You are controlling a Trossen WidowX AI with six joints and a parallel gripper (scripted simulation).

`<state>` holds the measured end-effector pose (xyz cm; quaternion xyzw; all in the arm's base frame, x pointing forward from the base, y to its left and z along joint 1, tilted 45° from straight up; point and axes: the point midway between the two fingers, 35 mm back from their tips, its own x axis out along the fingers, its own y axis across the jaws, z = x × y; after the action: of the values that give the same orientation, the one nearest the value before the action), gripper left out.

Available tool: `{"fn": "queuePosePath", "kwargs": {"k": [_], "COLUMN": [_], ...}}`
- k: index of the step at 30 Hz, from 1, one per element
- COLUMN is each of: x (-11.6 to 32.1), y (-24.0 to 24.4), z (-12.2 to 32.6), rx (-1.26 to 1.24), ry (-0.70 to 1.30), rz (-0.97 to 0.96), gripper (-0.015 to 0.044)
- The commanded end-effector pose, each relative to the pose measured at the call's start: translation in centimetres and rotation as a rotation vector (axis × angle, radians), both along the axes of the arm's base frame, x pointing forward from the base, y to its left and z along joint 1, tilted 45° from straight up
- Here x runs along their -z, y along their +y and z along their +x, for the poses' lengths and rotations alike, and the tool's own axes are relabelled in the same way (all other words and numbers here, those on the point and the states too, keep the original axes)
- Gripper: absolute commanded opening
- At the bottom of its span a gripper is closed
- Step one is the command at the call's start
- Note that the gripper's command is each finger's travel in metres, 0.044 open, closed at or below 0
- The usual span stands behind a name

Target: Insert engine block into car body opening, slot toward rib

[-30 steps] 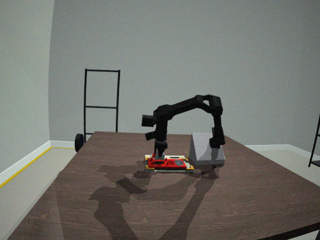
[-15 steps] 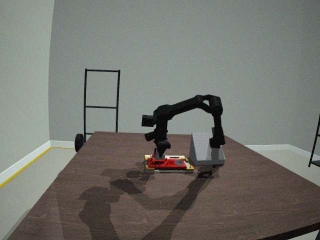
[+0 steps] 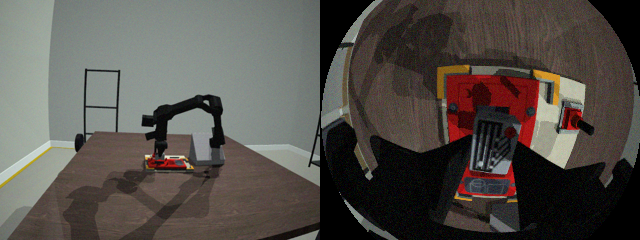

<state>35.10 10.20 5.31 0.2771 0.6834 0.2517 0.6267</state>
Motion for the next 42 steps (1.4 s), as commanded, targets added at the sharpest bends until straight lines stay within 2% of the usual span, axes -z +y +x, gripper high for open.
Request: {"fn": "queuePosePath", "kwargs": {"k": [1, 16, 30, 36, 42], "x": [-0.18, -0.18, -0.19, -0.19, -0.18], "y": [0.04, 0.05, 0.04, 0.04, 0.04], "z": [0.03, 0.04, 0.01, 0.01, 0.02], "rx": [0.05, -0.182, 0.049, 0.034, -0.079], "ry": [0.043, -0.183, 0.042, 0.027, -0.082], "rz": [0.001, 0.02, 0.001, 0.002, 0.011], "gripper": [0.016, 0.016, 0.016, 0.016, 0.016]}}
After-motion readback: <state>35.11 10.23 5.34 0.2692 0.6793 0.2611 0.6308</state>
